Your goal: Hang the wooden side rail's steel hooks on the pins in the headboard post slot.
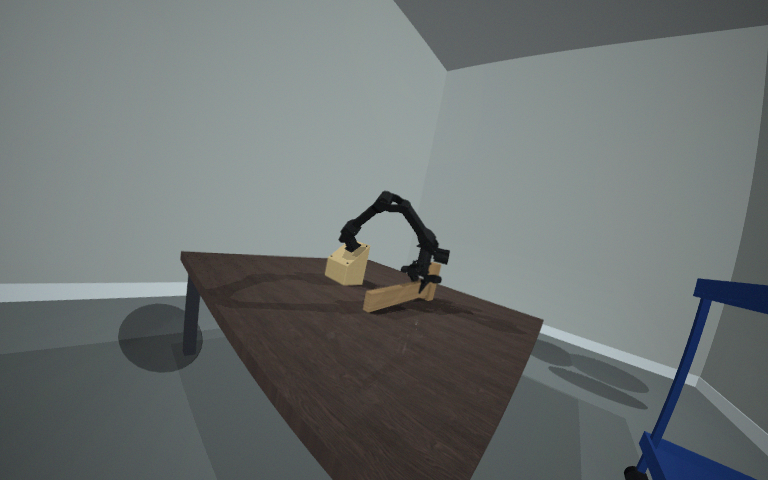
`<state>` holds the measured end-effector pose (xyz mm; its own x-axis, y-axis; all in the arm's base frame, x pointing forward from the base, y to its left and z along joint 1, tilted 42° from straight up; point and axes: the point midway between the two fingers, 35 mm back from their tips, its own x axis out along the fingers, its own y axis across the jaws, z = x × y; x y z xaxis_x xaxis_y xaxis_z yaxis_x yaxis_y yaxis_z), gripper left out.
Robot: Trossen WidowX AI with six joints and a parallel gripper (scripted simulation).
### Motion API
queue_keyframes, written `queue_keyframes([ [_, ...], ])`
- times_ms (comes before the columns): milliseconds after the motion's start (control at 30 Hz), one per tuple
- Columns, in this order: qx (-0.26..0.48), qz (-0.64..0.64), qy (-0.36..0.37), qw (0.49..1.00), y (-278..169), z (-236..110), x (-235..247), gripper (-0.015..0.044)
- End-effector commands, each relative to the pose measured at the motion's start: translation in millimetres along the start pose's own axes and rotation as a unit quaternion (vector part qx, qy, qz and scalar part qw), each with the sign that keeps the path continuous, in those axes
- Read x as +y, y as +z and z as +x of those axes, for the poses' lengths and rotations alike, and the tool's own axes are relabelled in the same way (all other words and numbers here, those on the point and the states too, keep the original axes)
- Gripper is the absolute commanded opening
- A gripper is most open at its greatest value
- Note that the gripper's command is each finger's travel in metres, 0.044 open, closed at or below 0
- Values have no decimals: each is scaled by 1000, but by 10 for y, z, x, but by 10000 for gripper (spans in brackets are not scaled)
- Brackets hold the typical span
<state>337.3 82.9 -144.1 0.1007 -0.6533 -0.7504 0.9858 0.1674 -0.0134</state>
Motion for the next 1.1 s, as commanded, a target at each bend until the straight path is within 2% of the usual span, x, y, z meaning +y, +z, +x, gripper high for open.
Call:
queue_keyframes([
  [0,2,-1,3,1000,-37,-20,2,0],
  [1067,2,0,3,1000,-67,-21,-1,0],
])
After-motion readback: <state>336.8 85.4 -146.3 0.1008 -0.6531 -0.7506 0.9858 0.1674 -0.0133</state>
